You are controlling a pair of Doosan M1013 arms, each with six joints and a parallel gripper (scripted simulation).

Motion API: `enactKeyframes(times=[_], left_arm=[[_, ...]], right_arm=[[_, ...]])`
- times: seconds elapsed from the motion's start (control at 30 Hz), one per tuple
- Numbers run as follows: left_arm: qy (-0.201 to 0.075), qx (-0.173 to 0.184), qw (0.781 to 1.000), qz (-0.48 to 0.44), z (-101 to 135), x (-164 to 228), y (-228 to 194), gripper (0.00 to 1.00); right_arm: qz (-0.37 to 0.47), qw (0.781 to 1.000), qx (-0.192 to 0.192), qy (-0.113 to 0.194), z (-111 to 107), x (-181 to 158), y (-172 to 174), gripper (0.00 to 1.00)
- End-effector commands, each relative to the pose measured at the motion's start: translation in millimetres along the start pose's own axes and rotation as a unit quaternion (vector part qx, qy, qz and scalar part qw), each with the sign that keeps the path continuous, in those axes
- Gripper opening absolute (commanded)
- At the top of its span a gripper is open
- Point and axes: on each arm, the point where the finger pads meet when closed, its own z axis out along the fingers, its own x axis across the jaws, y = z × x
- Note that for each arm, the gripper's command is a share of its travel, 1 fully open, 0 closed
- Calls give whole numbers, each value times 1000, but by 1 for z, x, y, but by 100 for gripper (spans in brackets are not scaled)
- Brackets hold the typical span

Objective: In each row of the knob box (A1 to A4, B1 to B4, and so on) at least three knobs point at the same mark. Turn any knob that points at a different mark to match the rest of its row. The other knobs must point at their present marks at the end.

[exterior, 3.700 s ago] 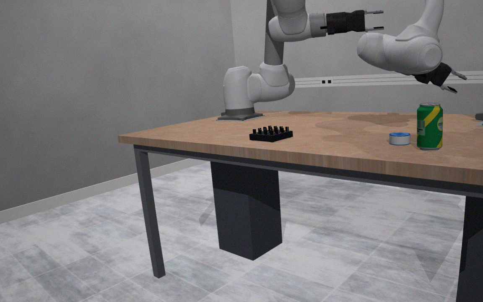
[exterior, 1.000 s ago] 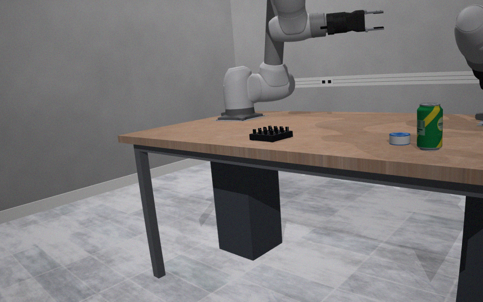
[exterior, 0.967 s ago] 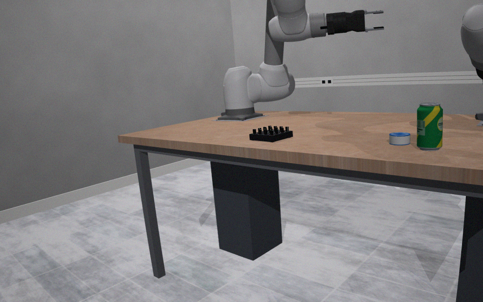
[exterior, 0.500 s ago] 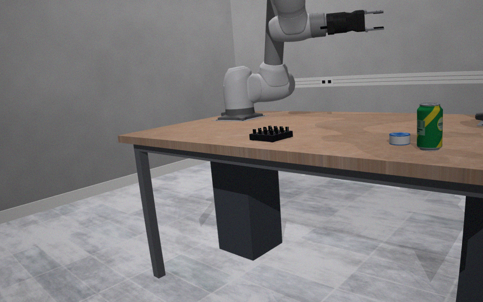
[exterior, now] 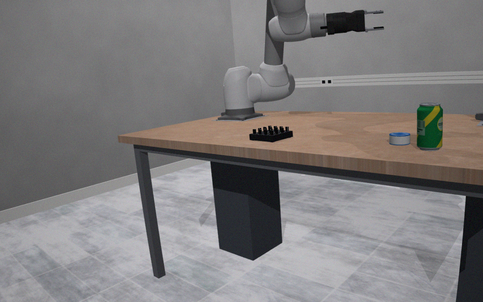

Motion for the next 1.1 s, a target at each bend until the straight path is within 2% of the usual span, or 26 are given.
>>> enactKeyframes(times=[0.0,0.17,0.23,0.3,0.73,0.8,1.07], left_arm=[[-22,-50,993,-101,-8,31,-28,100],[-57,-90,974,-201,-6,59,-60,100],[-57,-90,974,-201,-6,59,-60,100],[-71,-104,963,-239,-4,69,-72,100],[-160,-166,867,-442,22,116,-148,100],[-160,-166,867,-442,22,116,-148,100],[-203,-183,806,-525,41,132,-183,100]], right_arm=[[-1,1000,0,-1,0,-1,0,100],[-1,1000,0,-1,0,-1,0,100],[-1,1000,0,-1,0,-1,0,100],[-1,1000,0,-1,0,-1,0,100],[-1,1000,0,-1,0,-1,0,100],[-1,1000,0,-1,0,-1,0,100],[-1,1000,0,-1,0,-1,0,100]])
